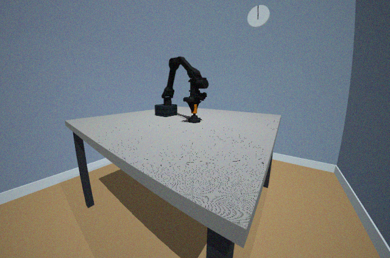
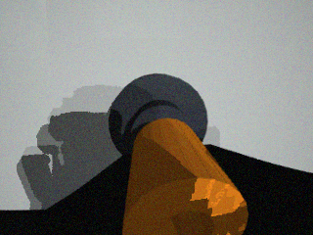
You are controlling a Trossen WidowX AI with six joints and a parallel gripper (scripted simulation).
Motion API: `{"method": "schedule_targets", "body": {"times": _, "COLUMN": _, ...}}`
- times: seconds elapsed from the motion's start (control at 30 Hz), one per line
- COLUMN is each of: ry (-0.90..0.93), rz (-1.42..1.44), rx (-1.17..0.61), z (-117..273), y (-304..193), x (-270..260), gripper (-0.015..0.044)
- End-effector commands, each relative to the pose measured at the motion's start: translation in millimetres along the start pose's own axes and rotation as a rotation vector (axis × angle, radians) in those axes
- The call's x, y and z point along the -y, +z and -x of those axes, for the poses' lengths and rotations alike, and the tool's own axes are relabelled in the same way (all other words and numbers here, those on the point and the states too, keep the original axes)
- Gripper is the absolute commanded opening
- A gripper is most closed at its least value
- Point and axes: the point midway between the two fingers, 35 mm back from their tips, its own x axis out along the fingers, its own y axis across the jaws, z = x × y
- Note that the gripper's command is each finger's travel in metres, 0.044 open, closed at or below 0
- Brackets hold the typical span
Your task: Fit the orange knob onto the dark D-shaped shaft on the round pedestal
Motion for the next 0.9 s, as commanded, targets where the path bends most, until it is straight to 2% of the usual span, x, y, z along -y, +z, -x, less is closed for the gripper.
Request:
{"method": "schedule_targets", "body": {"times": 0.0, "ry": 0.003, "rz": 0.0, "rx": 0.008, "z": 3.4, "y": 3.3, "x": -0.6, "gripper": 0.0}}
{"method": "schedule_targets", "body": {"times": 0.87, "ry": 0.003, "rz": 0.0, "rx": 0.008, "z": -3.7, "y": 1.9, "x": -1.3, "gripper": 0.0}}
